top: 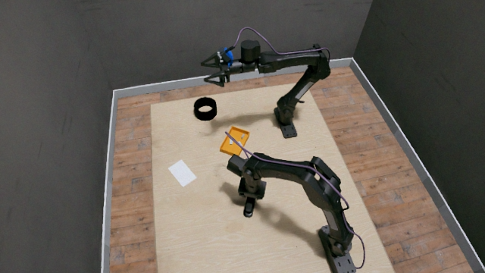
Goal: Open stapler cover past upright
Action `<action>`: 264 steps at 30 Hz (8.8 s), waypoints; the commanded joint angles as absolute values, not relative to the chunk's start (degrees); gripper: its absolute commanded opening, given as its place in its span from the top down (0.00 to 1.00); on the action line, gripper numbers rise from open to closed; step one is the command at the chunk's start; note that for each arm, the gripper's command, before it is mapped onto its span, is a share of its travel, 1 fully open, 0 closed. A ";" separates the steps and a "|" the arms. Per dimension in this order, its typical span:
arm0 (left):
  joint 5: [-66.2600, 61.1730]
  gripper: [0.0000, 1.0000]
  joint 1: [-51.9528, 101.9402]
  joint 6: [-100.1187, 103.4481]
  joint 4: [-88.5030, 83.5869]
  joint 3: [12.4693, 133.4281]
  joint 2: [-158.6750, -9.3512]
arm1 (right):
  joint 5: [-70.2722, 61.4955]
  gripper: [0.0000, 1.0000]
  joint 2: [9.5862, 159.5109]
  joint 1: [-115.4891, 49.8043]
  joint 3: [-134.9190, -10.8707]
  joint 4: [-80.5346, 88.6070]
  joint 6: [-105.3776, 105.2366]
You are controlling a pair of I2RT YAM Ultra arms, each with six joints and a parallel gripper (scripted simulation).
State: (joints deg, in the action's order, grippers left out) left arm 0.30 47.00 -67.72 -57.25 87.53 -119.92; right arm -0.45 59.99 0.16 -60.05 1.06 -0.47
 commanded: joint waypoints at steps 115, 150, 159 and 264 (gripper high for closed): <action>-1.05 0.78 55.41 2.11 -52.60 67.00 -103.92 | -0.02 0.00 59.87 0.02 -60.24 -0.21 -0.01; -0.39 0.78 55.66 77.99 -51.86 66.05 -103.19 | -0.02 0.00 59.87 0.02 -60.24 -0.21 -0.01; 0.13 0.78 56.02 90.12 -51.87 65.88 -103.06 | -0.02 0.00 59.87 0.02 -60.24 -0.21 -0.01; -0.01 0.00 55.99 91.81 -59.54 71.38 -99.64 | -0.02 0.00 59.87 0.02 -60.24 -0.21 -0.01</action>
